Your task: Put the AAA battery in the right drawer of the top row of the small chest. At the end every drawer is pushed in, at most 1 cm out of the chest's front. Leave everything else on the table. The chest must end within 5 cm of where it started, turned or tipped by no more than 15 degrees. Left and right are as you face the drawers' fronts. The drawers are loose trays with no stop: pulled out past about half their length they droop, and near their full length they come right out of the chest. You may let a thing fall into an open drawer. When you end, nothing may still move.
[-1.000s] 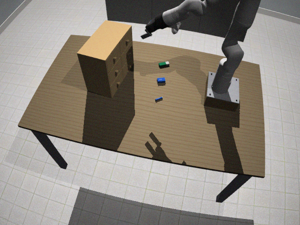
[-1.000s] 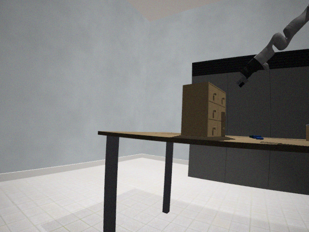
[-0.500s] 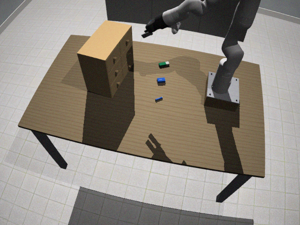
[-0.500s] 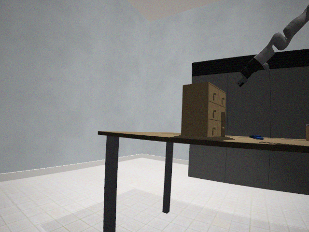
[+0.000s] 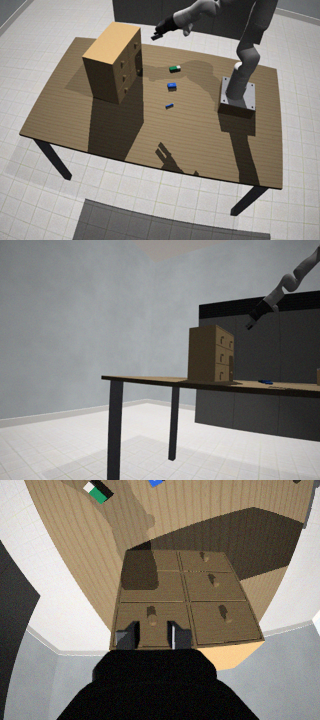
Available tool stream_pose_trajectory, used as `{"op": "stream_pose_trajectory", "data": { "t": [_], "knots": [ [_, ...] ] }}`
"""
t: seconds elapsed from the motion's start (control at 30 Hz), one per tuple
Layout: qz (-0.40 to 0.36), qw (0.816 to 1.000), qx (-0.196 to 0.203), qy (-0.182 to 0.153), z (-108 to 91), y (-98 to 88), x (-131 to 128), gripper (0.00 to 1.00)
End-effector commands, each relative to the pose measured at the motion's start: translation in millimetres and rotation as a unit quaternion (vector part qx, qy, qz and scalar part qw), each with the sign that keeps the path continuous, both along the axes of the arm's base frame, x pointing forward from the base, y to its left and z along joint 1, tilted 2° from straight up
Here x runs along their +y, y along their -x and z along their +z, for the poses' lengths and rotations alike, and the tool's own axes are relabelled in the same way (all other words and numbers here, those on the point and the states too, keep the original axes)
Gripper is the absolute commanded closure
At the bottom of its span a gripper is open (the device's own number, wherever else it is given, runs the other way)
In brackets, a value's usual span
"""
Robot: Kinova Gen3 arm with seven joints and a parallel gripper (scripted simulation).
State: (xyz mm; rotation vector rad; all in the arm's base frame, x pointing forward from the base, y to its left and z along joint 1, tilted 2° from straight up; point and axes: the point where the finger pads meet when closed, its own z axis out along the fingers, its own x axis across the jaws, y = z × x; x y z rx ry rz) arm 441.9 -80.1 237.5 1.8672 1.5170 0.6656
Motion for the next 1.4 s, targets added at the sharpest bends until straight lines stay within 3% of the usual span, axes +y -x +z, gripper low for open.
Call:
{"op": "stream_pose_trajectory", "data": {
  "t": [0.0, 1.37],
  "knots": [
    [-0.001, 1.0, -0.001, 0.002, -0.6, 0.2, -1.2, 0.33],
    [-0.001, 1.0, -0.001, 0.003, -8.2, -5.1, -2.9, 0.33]
  ]
}}
